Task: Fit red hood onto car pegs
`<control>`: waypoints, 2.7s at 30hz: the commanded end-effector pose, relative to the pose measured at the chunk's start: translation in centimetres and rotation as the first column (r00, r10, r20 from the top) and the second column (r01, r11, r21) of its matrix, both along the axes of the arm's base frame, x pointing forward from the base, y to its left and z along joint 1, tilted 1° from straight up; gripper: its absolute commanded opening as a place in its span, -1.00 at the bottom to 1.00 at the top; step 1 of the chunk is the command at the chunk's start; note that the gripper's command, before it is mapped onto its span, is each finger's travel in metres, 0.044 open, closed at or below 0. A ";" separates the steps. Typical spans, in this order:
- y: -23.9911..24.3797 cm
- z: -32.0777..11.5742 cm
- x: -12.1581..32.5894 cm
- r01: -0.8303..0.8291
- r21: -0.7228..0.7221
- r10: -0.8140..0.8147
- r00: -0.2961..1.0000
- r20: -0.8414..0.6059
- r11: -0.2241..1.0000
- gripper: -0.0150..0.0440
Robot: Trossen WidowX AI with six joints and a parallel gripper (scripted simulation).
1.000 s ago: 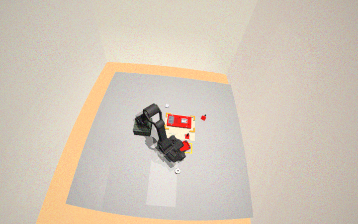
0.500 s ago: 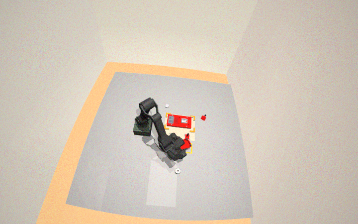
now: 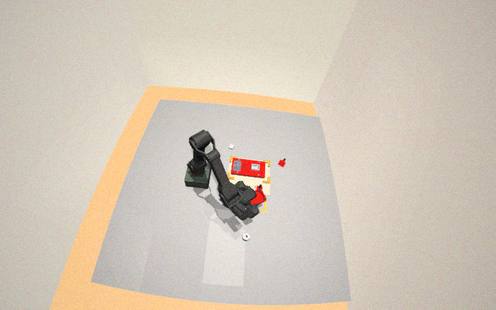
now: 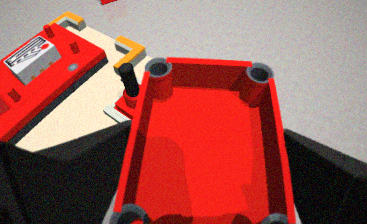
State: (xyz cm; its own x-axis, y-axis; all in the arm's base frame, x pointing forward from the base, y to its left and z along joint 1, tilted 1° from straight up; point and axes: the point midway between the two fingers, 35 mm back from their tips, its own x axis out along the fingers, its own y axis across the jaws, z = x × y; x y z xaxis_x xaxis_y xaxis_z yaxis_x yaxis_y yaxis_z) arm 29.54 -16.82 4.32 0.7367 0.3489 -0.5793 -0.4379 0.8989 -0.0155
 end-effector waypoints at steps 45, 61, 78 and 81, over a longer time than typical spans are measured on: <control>0.0 -0.1 0.0 0.661 0.549 -0.378 0.746 -0.548 0.511 -0.49; 0.0 -0.1 0.0 0.817 0.548 -0.339 0.574 -0.745 0.178 -0.49; -0.1 -0.5 -0.1 0.889 0.414 -0.192 0.379 -0.905 -0.197 -0.49; -0.1 -0.7 -0.2 0.889 0.369 -0.148 0.340 -0.929 -0.271 -0.49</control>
State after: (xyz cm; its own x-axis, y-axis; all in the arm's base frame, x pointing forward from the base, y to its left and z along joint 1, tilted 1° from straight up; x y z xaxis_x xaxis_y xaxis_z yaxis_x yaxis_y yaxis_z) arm 29.40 -16.95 3.80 0.7379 0.3452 -0.5800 0.6392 -0.0813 0.7648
